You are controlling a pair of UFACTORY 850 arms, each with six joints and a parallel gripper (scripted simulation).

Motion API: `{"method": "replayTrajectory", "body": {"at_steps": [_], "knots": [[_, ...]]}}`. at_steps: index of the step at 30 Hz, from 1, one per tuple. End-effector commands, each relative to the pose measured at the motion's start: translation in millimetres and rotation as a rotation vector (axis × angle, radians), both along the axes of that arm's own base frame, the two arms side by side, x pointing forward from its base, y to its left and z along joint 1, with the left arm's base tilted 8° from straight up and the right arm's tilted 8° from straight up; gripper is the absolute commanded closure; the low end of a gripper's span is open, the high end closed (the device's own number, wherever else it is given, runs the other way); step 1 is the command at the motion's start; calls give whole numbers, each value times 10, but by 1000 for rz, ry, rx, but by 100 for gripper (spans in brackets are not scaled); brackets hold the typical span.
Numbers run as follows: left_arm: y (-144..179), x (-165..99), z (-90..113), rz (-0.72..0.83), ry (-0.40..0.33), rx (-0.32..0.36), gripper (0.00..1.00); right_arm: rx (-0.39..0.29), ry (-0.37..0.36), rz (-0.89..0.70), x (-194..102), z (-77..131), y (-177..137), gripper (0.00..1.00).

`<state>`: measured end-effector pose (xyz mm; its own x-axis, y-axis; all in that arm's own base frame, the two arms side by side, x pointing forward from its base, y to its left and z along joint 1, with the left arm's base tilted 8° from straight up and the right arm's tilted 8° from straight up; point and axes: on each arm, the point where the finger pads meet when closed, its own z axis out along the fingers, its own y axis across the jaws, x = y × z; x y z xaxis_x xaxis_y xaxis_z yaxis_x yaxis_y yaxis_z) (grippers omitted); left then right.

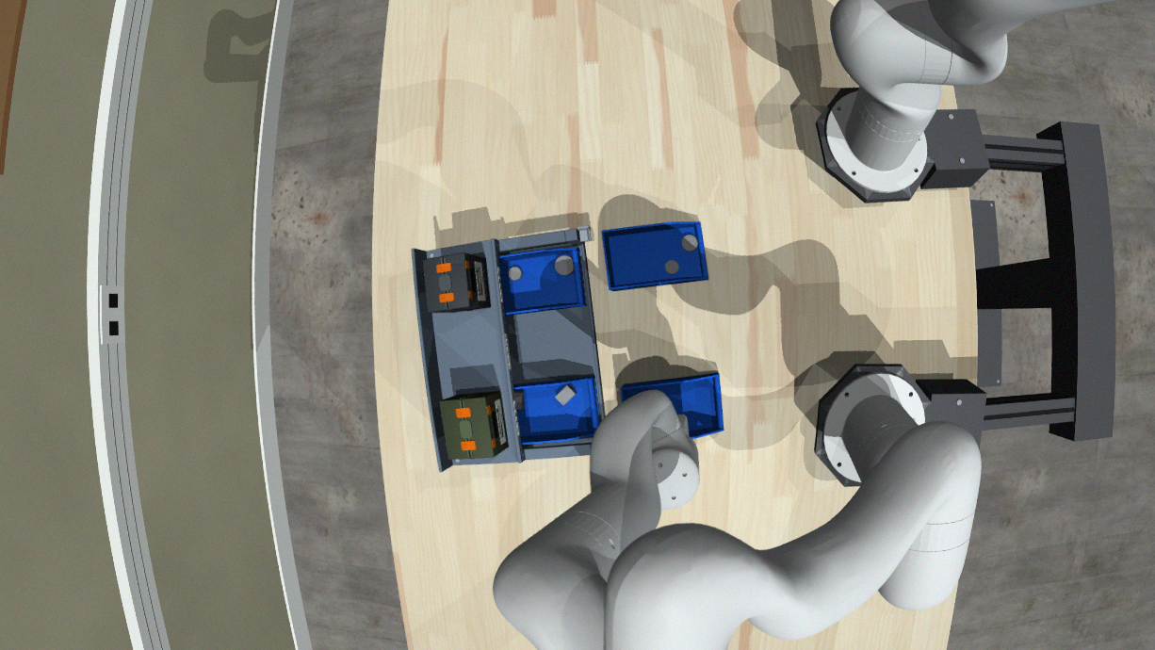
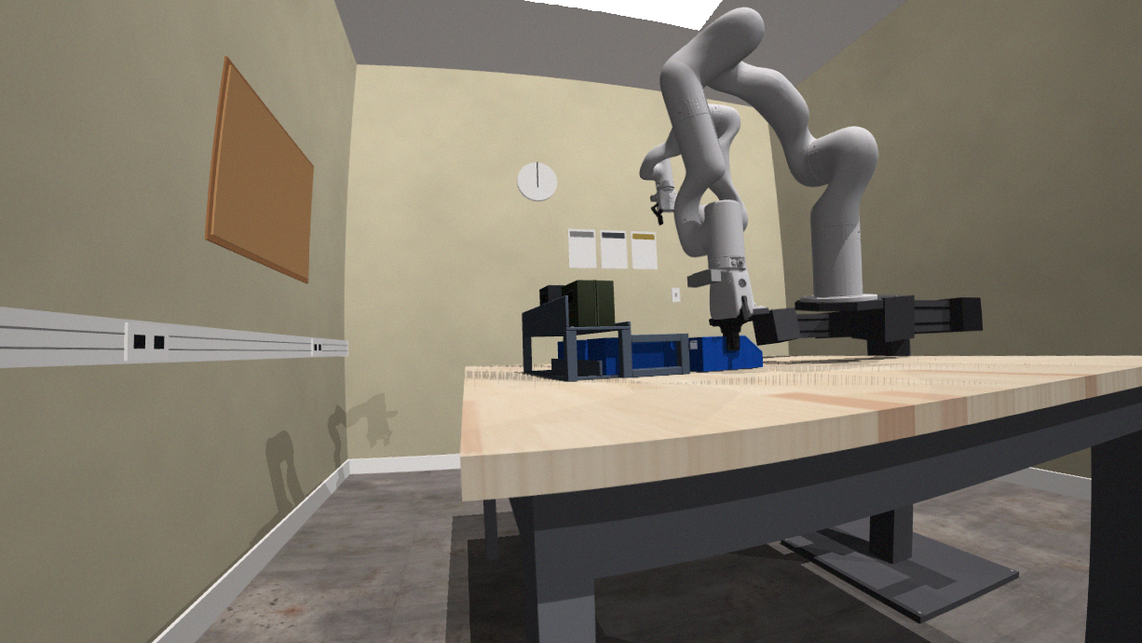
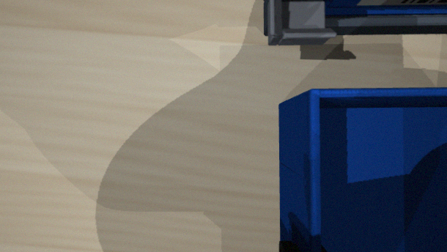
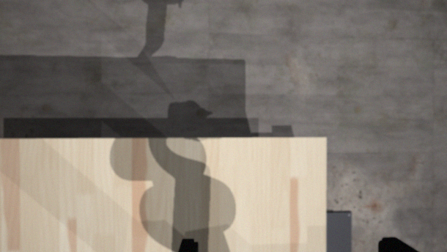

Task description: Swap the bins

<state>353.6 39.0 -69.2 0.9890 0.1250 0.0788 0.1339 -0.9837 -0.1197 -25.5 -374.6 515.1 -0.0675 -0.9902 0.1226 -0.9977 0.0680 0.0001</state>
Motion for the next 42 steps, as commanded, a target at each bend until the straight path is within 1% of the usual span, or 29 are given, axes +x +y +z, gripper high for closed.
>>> {"method": "replayTrajectory", "body": {"at_steps": [1,12,13,42], "knots": [[1,5,-5,0,-1,0,100,-2,0,0,0,10,-3,0],[1,5,-6,0,-1,0,100,-2,0,0,0,10,-3,0],[1,5,-6,0,-1,0,73,-2,0,0,0,10,-3,0],[1,5,-6,0,-1,0,73,-2,0,0,0,10,-3,0]]}}
